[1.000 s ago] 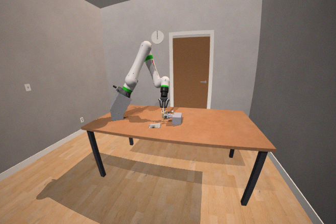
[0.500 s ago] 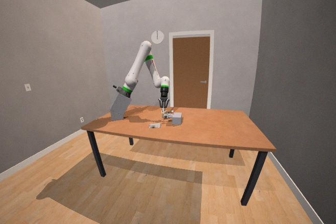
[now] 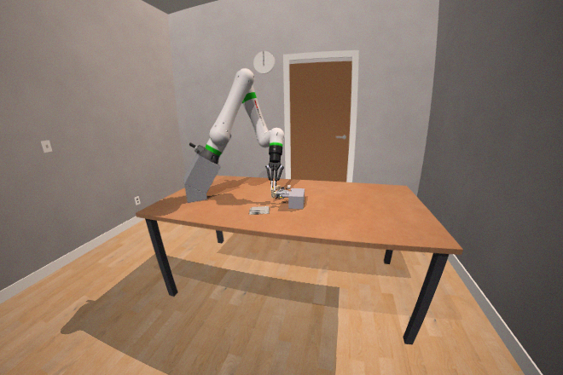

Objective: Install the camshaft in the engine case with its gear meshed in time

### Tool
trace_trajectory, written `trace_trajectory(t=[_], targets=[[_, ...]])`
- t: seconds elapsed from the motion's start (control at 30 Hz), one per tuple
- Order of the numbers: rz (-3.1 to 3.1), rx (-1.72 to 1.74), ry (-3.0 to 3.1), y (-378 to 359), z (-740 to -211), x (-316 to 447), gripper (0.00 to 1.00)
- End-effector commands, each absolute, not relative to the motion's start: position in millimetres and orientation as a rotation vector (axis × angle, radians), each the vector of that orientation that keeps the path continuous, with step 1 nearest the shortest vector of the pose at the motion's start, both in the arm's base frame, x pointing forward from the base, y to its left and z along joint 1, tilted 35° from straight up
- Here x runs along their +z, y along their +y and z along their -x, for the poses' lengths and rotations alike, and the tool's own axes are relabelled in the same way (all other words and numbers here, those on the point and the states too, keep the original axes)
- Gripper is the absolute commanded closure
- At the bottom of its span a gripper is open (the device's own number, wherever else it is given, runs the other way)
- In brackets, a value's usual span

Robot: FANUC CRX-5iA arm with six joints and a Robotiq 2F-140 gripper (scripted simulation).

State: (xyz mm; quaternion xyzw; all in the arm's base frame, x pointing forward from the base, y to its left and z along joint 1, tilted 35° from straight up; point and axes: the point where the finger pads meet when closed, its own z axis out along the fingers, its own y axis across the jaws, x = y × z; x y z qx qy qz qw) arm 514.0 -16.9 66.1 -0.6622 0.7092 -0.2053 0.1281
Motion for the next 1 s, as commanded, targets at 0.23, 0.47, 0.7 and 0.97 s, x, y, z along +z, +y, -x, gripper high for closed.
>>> trace_trajectory(t=[0.23, 0.47, 0.7, 0.97], targets=[[1.925, -0.598, 2.063, -17.1, -515.2, 67.2, 0.86], [1.925, -0.598, 2.063, -17.2, -517.2, 68.2, 0.86], [1.925, -0.598, 2.063, -17.3, -519.9, 69.6, 0.86], [1.925, -0.598, 2.063, -17.5, -523.6, 71.5, 0.86]])
